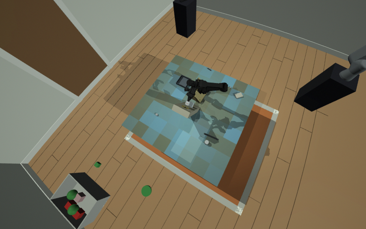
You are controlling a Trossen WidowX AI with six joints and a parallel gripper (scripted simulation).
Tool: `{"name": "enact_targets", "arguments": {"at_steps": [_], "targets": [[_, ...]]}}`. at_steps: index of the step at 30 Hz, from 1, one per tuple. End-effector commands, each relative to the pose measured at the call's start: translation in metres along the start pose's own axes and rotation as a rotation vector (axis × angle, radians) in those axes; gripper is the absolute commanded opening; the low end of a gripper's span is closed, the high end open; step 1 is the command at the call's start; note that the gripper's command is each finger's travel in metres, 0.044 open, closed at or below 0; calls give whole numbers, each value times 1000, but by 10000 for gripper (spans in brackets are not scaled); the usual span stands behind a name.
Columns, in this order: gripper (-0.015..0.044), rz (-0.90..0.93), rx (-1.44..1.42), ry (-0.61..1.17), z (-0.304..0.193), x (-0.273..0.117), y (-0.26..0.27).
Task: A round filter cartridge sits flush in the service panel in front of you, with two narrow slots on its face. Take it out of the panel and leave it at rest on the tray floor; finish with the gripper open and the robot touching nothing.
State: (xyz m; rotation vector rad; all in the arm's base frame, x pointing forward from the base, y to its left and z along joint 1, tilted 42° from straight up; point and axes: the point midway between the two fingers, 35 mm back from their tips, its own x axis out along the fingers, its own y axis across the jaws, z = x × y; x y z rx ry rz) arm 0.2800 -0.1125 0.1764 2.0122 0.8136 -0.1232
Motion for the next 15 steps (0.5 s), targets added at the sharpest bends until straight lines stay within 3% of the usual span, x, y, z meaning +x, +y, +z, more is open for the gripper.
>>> {"name": "enact_targets", "arguments": {"at_steps": [1, 15], "targets": [[0, 7, -5, 1, -2, 0, -11], [0, 7, -5, 1, -9, 7, -58]]}}
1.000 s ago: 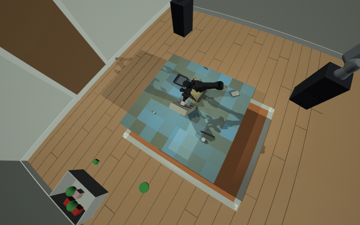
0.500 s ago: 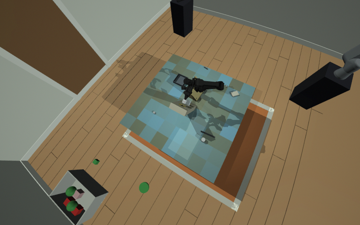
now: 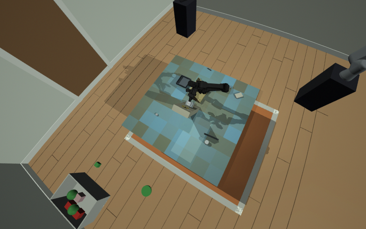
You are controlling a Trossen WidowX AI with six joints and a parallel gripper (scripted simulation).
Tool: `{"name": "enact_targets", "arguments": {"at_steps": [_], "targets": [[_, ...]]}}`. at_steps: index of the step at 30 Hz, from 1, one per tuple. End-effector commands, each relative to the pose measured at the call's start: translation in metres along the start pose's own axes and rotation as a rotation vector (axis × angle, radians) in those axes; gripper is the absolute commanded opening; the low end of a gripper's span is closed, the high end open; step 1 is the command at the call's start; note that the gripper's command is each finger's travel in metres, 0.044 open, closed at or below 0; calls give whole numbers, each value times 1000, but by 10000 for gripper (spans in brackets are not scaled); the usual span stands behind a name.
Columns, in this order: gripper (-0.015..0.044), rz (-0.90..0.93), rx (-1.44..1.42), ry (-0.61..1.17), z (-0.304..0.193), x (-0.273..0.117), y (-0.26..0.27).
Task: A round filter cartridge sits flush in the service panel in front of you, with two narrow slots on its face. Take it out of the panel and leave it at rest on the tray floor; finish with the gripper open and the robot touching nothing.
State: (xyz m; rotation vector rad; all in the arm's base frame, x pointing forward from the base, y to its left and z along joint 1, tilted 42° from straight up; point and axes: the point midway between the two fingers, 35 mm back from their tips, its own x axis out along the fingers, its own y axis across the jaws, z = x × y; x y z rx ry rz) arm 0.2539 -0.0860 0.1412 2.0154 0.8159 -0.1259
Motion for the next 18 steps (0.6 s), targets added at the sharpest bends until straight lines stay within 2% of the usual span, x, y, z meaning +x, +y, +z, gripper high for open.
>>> {"name": "enact_targets", "arguments": {"at_steps": [1, 2, 7, 18], "targets": [[0, 8, -9, 1, -2, 1, -10], [0, 8, -9, 1, -3, 1, -12], [117, 0, 1, 0, -1, 1, -7], [117, 8, -9, 1, -2, 1, -11]]}}
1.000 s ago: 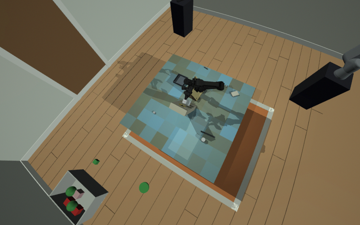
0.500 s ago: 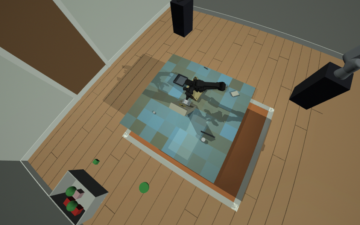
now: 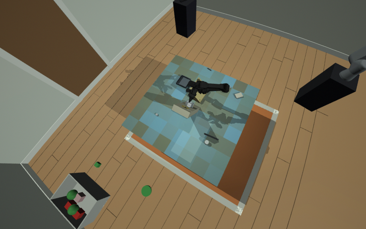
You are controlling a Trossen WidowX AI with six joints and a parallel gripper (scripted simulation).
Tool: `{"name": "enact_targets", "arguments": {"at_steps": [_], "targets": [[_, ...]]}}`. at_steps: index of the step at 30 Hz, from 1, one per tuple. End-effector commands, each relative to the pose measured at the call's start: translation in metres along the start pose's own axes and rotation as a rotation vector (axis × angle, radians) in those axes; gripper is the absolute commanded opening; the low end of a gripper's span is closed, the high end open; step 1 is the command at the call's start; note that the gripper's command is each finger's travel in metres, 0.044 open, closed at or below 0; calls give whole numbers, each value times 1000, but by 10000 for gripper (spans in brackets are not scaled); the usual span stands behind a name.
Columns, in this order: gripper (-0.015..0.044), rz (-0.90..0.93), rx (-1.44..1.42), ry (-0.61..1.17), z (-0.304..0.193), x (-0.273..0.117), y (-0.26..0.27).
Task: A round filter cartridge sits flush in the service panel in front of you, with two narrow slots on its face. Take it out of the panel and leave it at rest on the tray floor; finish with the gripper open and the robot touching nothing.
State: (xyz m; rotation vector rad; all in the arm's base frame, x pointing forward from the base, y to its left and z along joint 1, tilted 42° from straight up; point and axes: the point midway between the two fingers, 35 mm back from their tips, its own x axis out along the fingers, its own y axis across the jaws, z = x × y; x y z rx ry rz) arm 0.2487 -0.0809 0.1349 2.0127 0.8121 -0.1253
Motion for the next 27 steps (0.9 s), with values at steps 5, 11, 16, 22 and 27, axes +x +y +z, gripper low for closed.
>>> {"name": "enact_targets", "arguments": {"at_steps": [5, 11, 16, 22, 27], "targets": [[117, 6, -6, 3, 7, -6, 47], [117, 7, -6, 3, 11, -10, 73], [249, 5, -12, 0, 16, -27, 97], [406, 9, -20, -3, 20, -55, 131], [327, -48, -219, 5, 19, -47, 116]]}}
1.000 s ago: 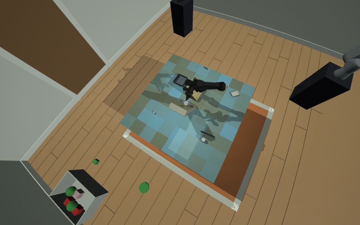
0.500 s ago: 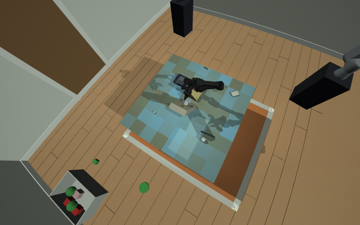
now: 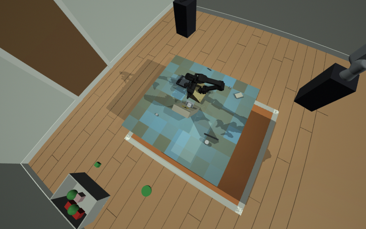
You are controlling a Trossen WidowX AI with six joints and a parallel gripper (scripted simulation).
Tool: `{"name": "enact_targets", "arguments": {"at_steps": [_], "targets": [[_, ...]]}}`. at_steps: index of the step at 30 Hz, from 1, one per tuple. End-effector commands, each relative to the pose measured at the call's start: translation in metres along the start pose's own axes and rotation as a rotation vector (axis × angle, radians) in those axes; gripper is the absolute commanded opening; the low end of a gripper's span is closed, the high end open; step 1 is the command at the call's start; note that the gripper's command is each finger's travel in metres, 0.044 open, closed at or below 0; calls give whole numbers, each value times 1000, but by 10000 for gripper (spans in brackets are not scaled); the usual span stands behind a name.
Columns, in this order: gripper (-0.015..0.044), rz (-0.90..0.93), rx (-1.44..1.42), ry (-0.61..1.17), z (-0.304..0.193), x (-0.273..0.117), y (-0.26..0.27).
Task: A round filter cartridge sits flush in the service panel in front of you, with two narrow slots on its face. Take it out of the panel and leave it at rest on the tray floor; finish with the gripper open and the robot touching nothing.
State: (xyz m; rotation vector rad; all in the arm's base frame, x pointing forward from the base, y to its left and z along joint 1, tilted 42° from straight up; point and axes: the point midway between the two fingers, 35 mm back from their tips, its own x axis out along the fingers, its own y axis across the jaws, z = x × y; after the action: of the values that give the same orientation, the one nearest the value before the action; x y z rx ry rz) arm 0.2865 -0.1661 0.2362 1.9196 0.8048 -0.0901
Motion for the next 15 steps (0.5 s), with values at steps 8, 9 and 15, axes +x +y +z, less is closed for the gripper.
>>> {"name": "enact_targets", "arguments": {"at_steps": [8, 9, 15], "targets": [[305, -209, -777, 147, -16, 29, -65], [305, -225, -859, 175, -19, 31, -72], [305, -274, -1291, 362, -33, 39, -109]]}}
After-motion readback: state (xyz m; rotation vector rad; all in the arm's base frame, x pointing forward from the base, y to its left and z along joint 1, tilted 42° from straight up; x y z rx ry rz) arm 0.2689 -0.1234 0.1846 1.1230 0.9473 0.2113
